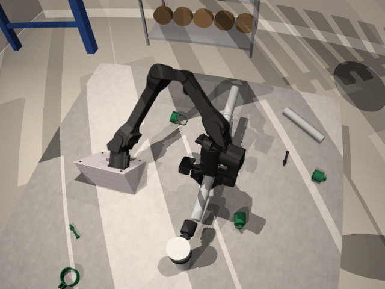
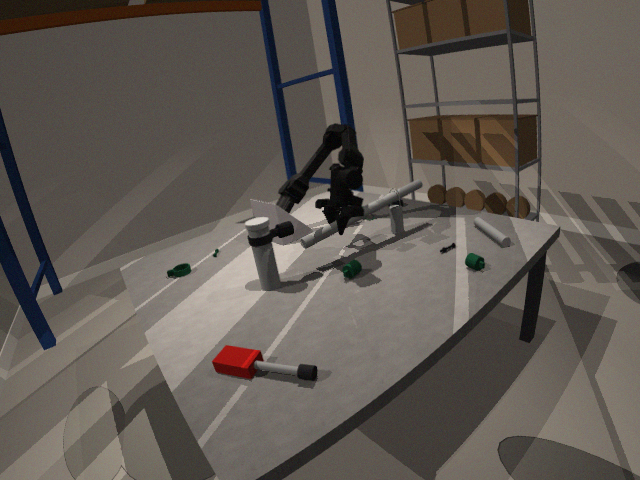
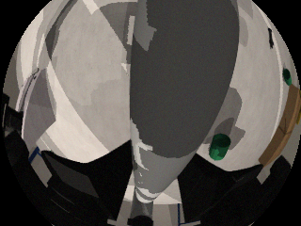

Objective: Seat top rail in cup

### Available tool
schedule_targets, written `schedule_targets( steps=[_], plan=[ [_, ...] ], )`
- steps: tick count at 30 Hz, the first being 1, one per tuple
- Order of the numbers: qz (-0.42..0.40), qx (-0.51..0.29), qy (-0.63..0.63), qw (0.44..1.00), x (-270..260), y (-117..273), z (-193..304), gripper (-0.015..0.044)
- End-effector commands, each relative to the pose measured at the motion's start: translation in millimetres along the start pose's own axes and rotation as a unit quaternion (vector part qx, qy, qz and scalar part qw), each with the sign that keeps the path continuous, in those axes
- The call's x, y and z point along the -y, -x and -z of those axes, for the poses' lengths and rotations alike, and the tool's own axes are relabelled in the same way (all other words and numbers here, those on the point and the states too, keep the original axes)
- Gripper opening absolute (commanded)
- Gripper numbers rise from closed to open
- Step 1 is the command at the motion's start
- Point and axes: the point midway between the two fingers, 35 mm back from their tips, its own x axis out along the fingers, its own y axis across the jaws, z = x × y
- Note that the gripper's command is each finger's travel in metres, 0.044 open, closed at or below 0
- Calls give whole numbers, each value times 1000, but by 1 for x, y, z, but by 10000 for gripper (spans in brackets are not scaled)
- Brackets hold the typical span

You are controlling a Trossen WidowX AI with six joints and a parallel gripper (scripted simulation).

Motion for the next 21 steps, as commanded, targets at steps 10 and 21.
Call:
schedule_targets(
  steps=[10,21],
  plan=[
    [7,-72,1,997,0,38,23,0],
    [2,-64,-2,998,-2,34,20,0]
  ],
)
